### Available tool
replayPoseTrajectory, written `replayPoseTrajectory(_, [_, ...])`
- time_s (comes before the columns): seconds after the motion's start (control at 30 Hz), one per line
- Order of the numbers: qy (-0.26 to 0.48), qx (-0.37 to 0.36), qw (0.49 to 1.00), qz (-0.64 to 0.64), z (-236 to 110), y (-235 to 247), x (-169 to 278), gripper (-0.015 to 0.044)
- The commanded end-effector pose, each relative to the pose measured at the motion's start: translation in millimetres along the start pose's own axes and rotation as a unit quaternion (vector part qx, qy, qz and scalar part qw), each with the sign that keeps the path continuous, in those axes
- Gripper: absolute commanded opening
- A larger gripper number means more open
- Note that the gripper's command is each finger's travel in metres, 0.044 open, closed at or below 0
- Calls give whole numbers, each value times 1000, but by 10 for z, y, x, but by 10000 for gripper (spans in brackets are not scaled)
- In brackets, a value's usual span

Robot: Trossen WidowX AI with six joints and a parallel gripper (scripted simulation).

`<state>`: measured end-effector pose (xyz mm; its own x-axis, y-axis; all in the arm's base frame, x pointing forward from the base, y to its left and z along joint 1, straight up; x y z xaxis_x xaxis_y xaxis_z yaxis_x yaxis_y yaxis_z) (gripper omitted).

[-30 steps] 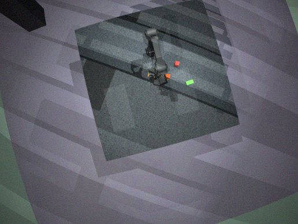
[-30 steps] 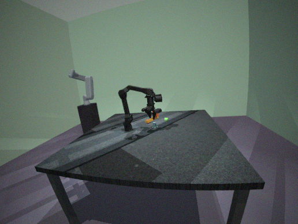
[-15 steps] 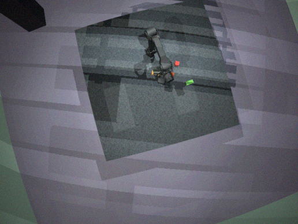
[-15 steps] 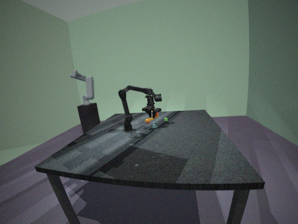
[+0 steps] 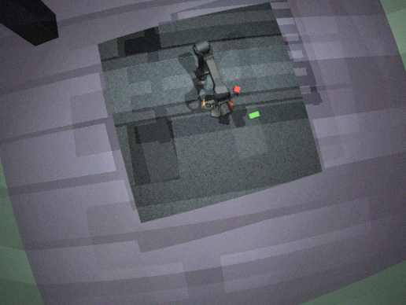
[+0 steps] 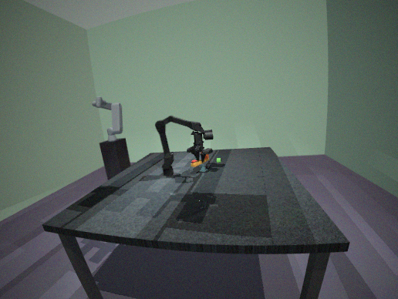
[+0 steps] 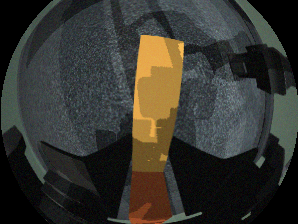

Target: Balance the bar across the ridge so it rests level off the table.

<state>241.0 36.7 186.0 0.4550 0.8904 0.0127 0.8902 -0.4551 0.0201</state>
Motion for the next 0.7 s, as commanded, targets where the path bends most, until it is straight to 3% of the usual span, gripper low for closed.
replayPoseTrajectory(0.0, [1, -1, 1000, 1, 63, 2, 0, 0])
replayPoseTrajectory(0.67, [1, -1, 1000, 2, 150, -2, -5, 0])
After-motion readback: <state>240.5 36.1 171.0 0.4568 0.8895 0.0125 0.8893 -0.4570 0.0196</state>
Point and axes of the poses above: the point midway between the two fingers, 35 mm back from their tips, its own z axis out along the fingers, its own y axis across the jaws, x = y × z, the point moved 7 cm from there along -z, back along the fingers, and after that the axes turned 1 degree about z, right-handed, at the moved point
